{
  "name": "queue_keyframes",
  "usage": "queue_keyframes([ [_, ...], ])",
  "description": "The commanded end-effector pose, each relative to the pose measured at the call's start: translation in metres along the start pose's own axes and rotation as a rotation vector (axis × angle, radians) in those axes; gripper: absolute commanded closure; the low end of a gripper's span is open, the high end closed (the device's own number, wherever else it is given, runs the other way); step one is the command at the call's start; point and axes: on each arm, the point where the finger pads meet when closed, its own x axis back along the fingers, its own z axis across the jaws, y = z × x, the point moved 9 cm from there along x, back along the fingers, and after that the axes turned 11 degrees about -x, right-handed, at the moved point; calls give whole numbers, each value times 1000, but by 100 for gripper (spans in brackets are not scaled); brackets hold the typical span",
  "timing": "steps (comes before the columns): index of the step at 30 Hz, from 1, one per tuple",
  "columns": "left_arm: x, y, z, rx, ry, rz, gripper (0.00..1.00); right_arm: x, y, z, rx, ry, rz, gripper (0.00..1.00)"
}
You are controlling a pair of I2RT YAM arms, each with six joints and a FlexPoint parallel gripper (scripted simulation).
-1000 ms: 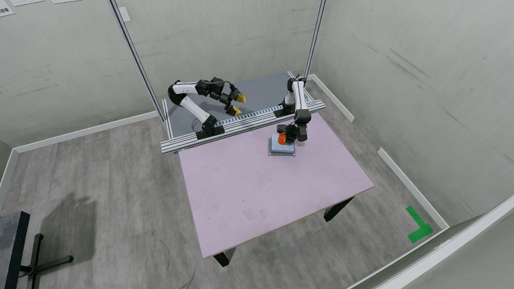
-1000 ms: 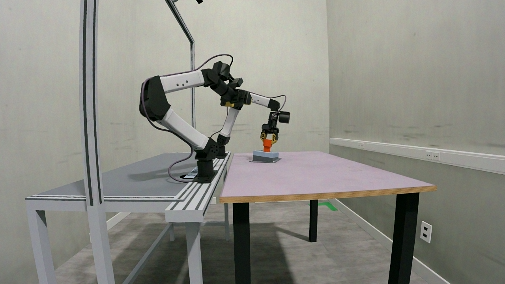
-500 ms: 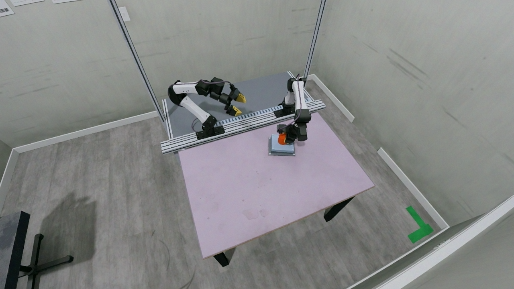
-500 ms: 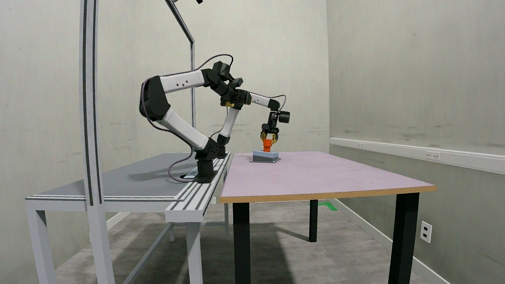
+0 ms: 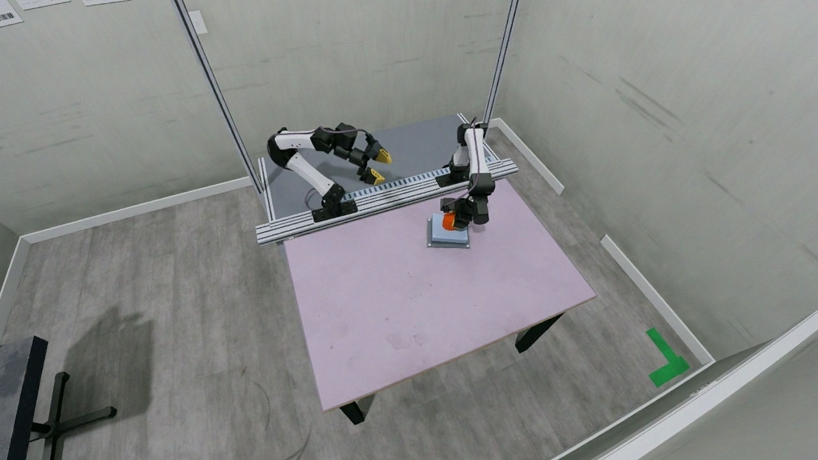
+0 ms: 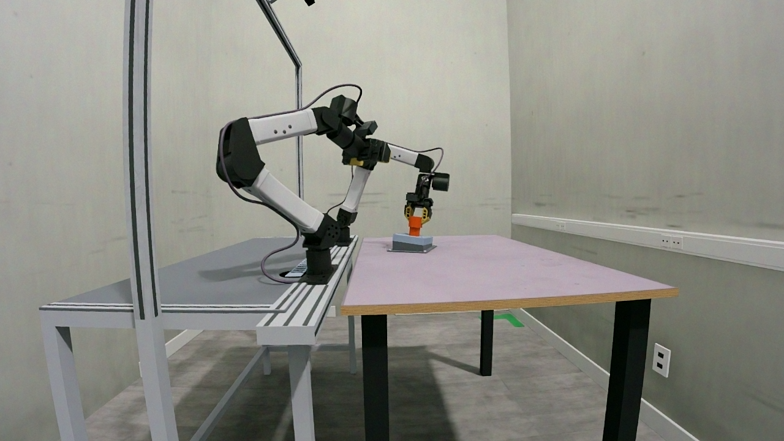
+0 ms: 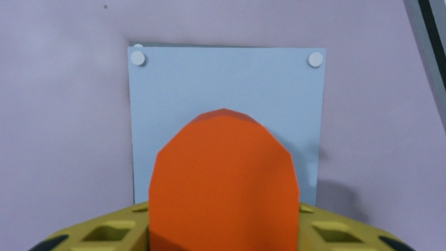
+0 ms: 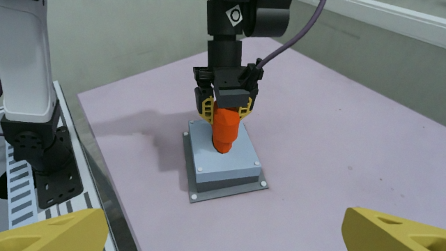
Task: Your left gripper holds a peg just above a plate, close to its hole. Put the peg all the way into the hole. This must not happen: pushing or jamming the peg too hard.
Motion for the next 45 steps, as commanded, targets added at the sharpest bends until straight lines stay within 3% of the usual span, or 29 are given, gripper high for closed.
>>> queue_keyframes([
  [1,-1,1,1,-6,21,-6,66,1,4,0,-1,-6,-14,0],
  [4,-8,-2,2,-1,7,-10,66,1,4,0,-1,-6,-14,0],
  [11,10,1,3,-6,-3,-5,66,1,4,0,-1,-6,-14,0],
  [45,13,5,0,-10,42,9,66,1,4,0,-1,-6,-14,0],
])
